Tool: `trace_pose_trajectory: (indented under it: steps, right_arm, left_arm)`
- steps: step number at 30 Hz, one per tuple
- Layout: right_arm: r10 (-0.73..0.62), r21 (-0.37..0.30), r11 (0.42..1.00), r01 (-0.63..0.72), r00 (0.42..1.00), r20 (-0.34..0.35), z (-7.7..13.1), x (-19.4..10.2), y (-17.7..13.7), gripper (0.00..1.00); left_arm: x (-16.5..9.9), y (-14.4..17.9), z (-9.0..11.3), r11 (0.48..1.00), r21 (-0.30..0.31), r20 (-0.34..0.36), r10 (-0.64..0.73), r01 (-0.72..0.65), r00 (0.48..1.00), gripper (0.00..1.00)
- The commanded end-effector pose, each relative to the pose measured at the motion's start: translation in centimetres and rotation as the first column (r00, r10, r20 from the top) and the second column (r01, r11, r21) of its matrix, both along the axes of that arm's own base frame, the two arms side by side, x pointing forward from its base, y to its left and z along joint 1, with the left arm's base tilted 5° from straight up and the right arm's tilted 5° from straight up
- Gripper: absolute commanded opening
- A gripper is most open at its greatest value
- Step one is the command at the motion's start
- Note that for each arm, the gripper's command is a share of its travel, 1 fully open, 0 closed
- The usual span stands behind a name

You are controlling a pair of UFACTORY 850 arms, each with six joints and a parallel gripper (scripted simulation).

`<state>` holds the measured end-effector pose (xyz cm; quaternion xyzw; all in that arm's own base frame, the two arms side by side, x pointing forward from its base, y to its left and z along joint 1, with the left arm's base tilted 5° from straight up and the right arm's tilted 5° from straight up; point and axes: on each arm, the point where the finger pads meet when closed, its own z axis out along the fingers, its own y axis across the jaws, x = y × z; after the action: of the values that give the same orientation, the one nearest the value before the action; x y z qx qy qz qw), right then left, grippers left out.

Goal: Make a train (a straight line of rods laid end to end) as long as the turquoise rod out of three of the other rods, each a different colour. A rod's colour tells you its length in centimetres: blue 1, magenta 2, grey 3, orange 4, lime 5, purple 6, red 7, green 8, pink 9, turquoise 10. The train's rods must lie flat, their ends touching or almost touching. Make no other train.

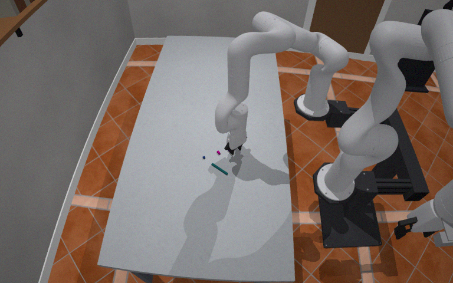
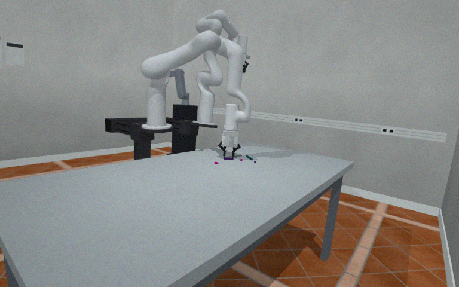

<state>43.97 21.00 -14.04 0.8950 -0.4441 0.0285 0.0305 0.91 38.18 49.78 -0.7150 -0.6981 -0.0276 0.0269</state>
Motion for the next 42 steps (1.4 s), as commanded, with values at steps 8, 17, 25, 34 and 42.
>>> trace_pose_trajectory:
  steps: [8,17,25,34,42]
  right_arm:
    - [0.000,0.001,1.000,0.000,1.000,0.002,0.06,0.09,0.05,0.28]
    - [0.000,0.001,1.000,0.000,1.000,0.002,0.06,0.09,0.05,0.28]
    - [0.000,0.001,1.000,0.000,1.000,0.002,0.06,0.09,0.05,0.28]
    - [0.000,0.001,1.000,0.000,1.000,0.002,0.06,0.09,0.05,0.28]
    - [0.000,0.002,1.000,0.000,1.000,0.003,0.61,0.06,0.09,0.28]
  left_arm:
    - [0.00,0.04,0.11,1.000,0.002,0.000,0.000,0.000,1.000,1.00]
    - [0.00,0.04,0.11,1.000,0.002,0.000,0.000,0.000,1.000,1.00]
    - [0.00,0.04,0.11,1.000,0.002,0.000,0.000,0.000,1.000,1.00]
    - [0.00,0.04,0.11,1.000,0.002,0.000,0.000,0.000,1.000,1.00]
    - [0.00,0.04,0.11,1.000,0.002,0.000,0.000,0.000,1.000,1.00]
